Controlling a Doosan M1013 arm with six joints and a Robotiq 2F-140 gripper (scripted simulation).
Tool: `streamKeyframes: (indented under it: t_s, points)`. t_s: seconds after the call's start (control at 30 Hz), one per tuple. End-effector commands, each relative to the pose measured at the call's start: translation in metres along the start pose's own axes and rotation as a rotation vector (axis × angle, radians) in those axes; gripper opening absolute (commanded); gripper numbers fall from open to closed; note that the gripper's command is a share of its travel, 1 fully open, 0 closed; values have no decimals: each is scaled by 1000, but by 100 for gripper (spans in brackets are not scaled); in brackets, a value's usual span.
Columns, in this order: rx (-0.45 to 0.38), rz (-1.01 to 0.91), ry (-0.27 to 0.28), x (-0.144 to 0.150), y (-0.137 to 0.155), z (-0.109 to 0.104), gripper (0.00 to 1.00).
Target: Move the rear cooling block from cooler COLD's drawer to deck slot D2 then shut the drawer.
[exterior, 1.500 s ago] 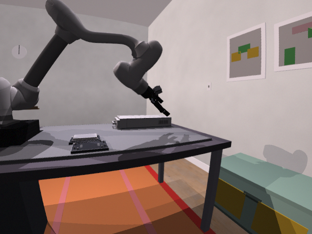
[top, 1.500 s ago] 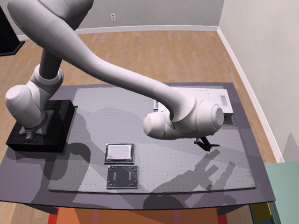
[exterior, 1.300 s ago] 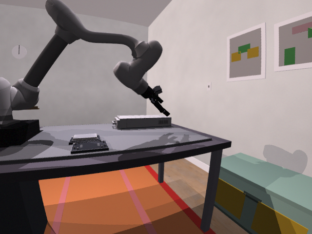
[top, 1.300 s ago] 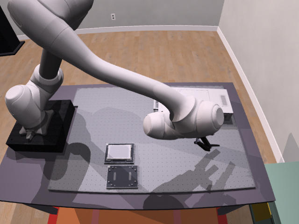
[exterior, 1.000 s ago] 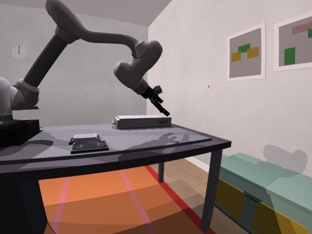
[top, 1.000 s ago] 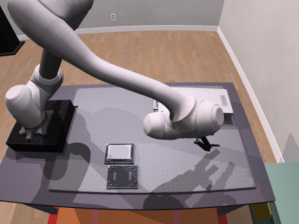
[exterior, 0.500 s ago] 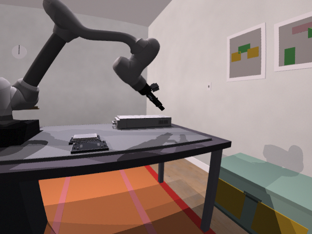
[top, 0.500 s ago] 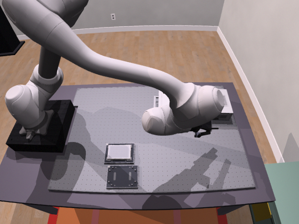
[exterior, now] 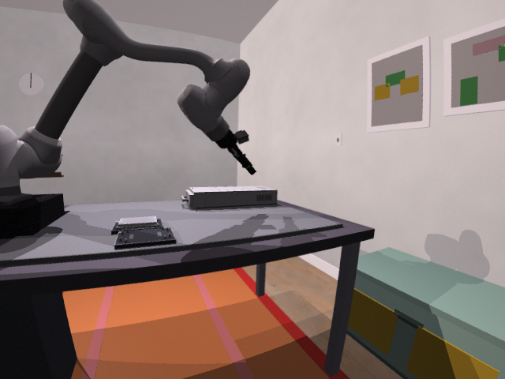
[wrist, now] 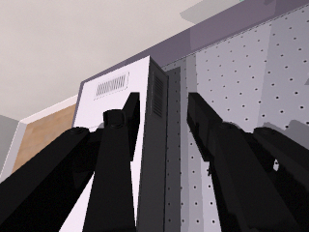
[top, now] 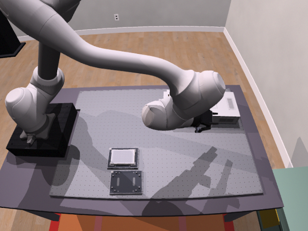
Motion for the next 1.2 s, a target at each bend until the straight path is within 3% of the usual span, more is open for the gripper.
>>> streamKeyframes:
  t_s: [0.0,1.17]
  points:
    - [-21,-9,-12,-11,2,-5,35]
    - [-216,-68,-68,-95,52,-57,35]
Point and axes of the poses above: the point where the finger pads meet when closed, its own z axis out along the fingers, its own x axis across the jaws, y = z × x, the point moved 9 cm from there along -z, back along the fingers, and after that the axes turned 9 degrees about -z, right-handed, at the moved point
